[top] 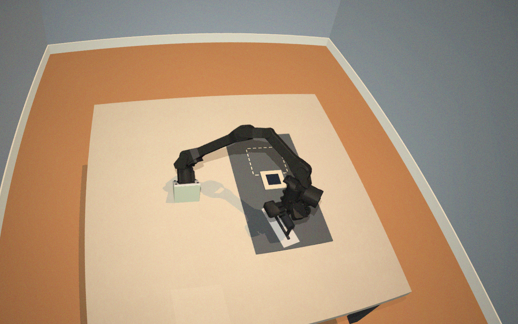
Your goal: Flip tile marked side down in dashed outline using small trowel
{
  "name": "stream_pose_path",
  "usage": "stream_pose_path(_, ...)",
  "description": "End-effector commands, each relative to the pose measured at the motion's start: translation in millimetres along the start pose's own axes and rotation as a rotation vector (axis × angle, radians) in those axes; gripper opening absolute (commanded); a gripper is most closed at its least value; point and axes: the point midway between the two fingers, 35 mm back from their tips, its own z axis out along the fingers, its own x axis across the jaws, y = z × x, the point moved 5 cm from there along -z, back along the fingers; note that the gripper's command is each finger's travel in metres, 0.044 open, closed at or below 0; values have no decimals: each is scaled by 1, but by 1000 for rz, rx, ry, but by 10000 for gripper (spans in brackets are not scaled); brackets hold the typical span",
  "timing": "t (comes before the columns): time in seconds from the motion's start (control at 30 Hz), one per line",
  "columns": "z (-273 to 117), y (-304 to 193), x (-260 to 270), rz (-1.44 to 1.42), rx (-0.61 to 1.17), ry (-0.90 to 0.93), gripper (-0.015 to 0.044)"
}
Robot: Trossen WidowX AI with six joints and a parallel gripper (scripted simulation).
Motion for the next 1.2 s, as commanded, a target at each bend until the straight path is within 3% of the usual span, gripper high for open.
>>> stream_pose_path(0.0,1,0,0,24,3,-2,183)
stream_pose_path(0.13,1,0,0,24,3,-2,270)
stream_pose_path(0.73,1,0,0,24,3,-2,270)
stream_pose_path(0.9,-42,-2,-3,45,3,-3,270)
stream_pose_path(1.17,-45,-2,-3,40,3,-3,270)
